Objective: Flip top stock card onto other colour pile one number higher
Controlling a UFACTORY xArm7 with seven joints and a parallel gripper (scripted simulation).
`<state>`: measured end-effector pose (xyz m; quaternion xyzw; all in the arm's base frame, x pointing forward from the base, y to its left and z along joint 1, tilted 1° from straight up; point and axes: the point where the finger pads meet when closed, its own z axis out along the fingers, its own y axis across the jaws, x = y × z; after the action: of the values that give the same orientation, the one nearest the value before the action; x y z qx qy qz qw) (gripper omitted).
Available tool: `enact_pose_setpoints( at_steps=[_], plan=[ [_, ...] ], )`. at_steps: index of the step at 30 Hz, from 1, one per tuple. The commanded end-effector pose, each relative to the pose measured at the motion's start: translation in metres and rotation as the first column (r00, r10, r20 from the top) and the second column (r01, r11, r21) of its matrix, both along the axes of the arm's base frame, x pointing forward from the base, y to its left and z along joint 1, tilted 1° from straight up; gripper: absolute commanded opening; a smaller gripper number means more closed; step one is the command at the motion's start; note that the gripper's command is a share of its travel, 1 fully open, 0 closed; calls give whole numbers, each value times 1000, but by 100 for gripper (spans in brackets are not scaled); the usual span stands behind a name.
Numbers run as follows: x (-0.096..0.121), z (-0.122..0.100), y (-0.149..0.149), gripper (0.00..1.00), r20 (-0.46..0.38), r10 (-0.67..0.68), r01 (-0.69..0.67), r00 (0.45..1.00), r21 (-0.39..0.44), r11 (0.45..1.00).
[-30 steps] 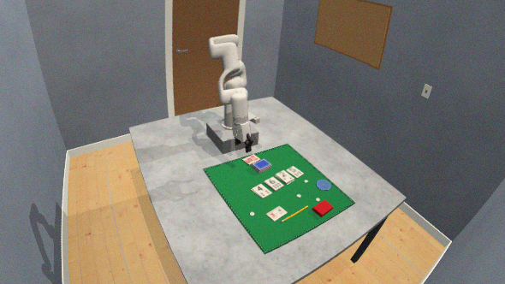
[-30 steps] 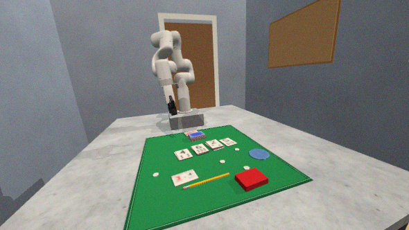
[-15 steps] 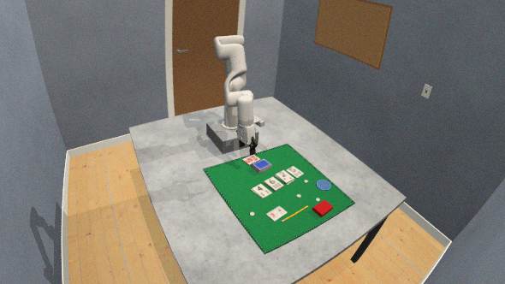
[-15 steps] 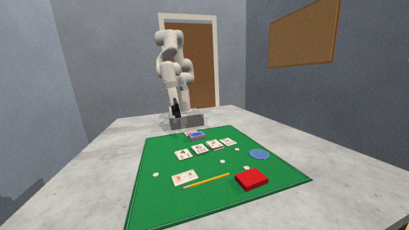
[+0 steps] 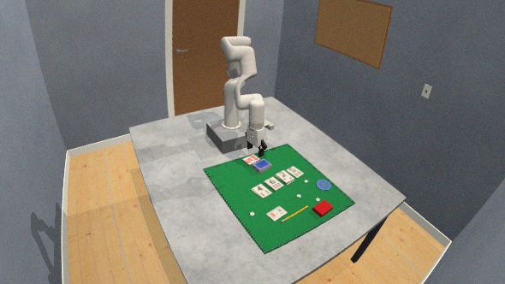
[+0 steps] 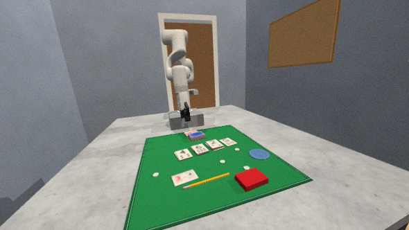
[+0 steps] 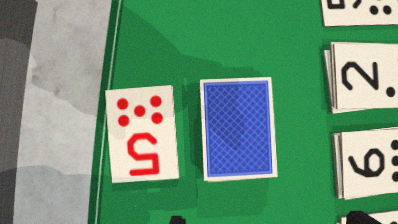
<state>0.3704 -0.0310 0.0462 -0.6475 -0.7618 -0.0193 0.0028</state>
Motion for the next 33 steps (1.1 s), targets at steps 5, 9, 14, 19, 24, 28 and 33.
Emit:
enact_pose_setpoints(
  at_steps=[5,9,14,19,24,28,33],
  plan=[
    [2,0,1,100,2,1,-1,1000,2,1000],
    [0,-10,19,100,-10,10,-11,1000,-13,1000],
    [-2,-19,34,100,-19,18,-18,1000,-24,1000],
    [-2,-19,34,100,-19,18,-18,1000,-24,1000],
    [-2,-19,34,100,-19,18,-18,1000,-24,1000],
    [-6,-29,51,100,-30,27,-28,999,-37,999],
    [-6,-29,51,100,-30,27,-28,999,-37,999]
  ],
)
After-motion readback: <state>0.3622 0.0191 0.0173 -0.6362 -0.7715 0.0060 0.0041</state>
